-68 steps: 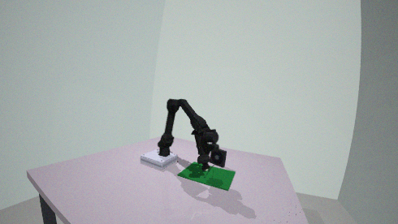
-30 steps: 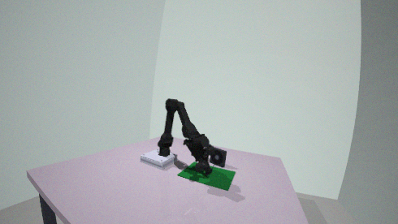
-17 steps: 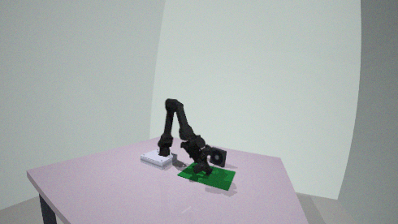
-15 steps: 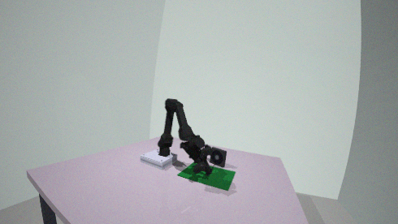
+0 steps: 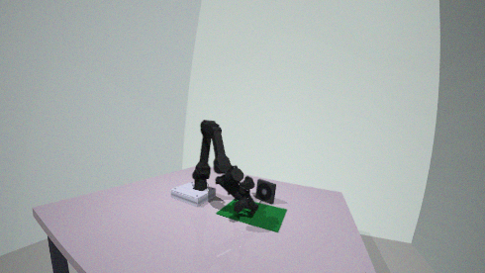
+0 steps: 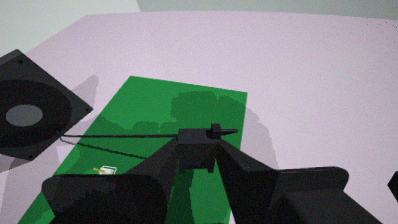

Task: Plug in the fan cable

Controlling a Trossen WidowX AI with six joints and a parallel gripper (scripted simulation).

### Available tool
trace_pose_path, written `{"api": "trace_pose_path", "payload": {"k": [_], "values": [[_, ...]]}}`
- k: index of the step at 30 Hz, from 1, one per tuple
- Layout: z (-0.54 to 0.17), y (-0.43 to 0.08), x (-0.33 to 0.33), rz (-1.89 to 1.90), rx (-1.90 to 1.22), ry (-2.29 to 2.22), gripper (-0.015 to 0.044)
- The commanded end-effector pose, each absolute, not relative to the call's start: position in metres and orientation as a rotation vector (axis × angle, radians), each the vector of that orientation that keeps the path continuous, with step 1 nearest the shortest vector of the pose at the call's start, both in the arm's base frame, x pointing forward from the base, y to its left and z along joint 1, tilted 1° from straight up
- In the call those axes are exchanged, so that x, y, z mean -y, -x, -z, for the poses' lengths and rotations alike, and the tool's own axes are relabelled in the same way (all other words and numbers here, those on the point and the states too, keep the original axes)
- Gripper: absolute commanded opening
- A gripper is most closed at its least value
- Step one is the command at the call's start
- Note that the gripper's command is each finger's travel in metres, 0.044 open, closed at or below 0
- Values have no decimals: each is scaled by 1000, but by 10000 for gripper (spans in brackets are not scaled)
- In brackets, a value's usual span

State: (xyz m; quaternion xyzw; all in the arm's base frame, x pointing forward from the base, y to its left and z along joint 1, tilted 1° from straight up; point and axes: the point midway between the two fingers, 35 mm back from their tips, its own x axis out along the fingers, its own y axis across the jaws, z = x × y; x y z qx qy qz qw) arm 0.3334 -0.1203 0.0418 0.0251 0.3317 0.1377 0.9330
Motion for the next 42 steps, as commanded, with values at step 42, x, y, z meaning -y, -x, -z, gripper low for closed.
{"api": "trace_pose_path", "payload": {"k": [42], "values": [[-57,-298,118,-321,-340,-22,0]]}}
